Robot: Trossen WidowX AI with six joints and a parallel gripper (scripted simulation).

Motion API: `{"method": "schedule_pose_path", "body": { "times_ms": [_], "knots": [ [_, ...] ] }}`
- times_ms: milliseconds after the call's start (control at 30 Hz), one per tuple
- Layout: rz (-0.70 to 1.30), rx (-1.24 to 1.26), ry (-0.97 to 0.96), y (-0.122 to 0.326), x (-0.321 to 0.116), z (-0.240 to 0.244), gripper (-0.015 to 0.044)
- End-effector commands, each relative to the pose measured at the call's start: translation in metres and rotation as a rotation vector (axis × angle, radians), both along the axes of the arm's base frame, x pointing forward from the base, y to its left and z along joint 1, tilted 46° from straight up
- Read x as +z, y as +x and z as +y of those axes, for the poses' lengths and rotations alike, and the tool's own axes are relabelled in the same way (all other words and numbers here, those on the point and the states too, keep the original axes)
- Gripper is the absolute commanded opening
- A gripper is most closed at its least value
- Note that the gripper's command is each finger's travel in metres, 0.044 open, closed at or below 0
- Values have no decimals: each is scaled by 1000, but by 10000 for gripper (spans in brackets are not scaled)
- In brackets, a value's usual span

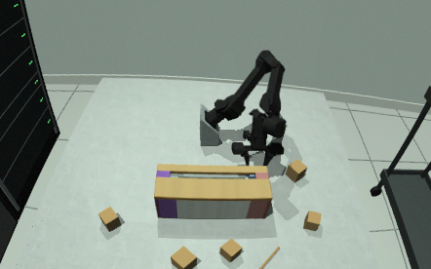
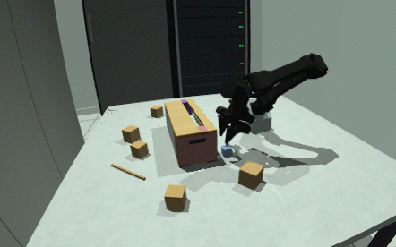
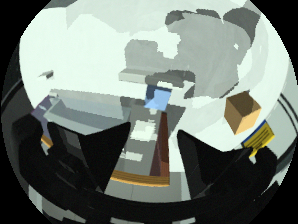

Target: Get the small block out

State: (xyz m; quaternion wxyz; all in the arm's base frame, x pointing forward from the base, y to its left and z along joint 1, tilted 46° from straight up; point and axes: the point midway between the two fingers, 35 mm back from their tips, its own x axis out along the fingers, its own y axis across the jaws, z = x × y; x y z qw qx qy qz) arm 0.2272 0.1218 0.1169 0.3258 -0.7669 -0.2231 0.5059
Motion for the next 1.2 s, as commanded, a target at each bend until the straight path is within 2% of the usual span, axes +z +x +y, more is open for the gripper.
{"method": "schedule_pose_path", "body": {
  "times_ms": [0,1167],
  "knots": [
    [9,-5,-2,-1,-7,5,285],
    [8,-6,4,-3,-43,44,285]
  ]
}}
